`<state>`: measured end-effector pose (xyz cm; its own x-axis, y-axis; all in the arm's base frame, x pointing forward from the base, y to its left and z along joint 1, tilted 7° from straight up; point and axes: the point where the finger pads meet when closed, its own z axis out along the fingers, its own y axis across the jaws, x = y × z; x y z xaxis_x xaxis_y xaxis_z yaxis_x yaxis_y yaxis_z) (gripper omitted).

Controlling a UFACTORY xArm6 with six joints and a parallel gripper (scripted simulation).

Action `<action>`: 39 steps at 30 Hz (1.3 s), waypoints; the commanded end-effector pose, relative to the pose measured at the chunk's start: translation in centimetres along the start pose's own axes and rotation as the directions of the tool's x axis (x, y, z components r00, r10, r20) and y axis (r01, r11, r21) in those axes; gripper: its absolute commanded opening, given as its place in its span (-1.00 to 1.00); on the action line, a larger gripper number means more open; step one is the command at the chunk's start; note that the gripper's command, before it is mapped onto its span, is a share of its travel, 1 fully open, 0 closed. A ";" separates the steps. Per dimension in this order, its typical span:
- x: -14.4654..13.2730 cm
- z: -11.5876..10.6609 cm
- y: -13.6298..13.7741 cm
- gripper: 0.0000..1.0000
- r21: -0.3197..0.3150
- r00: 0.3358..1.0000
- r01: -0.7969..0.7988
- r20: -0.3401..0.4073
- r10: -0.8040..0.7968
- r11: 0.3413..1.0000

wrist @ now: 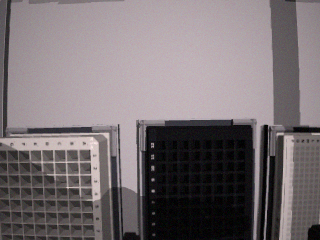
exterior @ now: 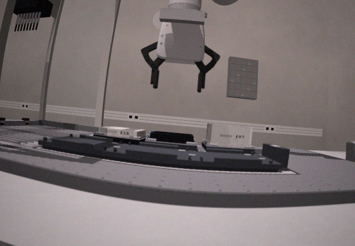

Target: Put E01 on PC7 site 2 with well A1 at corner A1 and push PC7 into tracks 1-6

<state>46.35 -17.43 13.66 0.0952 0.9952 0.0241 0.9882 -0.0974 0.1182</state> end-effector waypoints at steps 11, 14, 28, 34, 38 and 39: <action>0.0 2.1 0.2 1.00 -0.005 1.000 0.000 0.001 0.000 1.000; 0.0 2.6 0.2 1.00 -0.005 1.000 0.000 0.001 0.000 1.000; 0.0 4.6 0.2 1.00 -0.005 1.000 0.000 0.001 0.000 1.000; 0.0 5.6 0.2 1.00 -0.005 1.000 0.000 0.001 0.000 1.000; 0.0 5.9 0.2 1.00 -0.005 1.000 0.000 0.001 0.000 1.000; 0.0 6.1 0.2 1.00 -0.005 1.000 0.000 0.001 0.000 1.000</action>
<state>47.02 -17.35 7.93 0.0952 0.9952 0.0242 0.9883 -0.0974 0.1177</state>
